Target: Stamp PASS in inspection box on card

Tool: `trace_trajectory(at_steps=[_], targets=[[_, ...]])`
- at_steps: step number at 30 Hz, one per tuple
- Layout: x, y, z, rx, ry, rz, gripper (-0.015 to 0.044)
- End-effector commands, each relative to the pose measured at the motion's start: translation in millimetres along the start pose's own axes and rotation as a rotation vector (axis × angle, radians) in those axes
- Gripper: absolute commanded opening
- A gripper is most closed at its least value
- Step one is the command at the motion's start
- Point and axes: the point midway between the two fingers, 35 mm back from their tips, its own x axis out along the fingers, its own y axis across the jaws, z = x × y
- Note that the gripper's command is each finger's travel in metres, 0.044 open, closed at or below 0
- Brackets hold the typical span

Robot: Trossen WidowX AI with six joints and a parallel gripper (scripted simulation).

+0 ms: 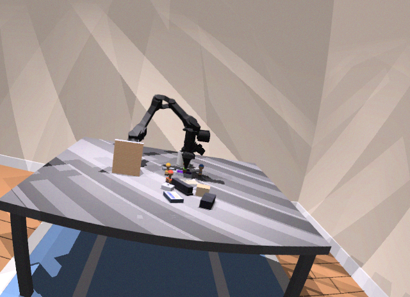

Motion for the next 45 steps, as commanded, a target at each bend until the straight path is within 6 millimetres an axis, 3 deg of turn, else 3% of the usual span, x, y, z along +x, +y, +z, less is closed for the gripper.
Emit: trace_trajectory(at_steps=[1, 35, 45], targets=[[2, 1, 0, -0.002, 0.002, 0.005, 0.0], [-9, 1, 0, -0.002, 0.002, 0.005, 0.0], [-24, 0, 1, -0.001, 0.001, 0.003, 0.0]])
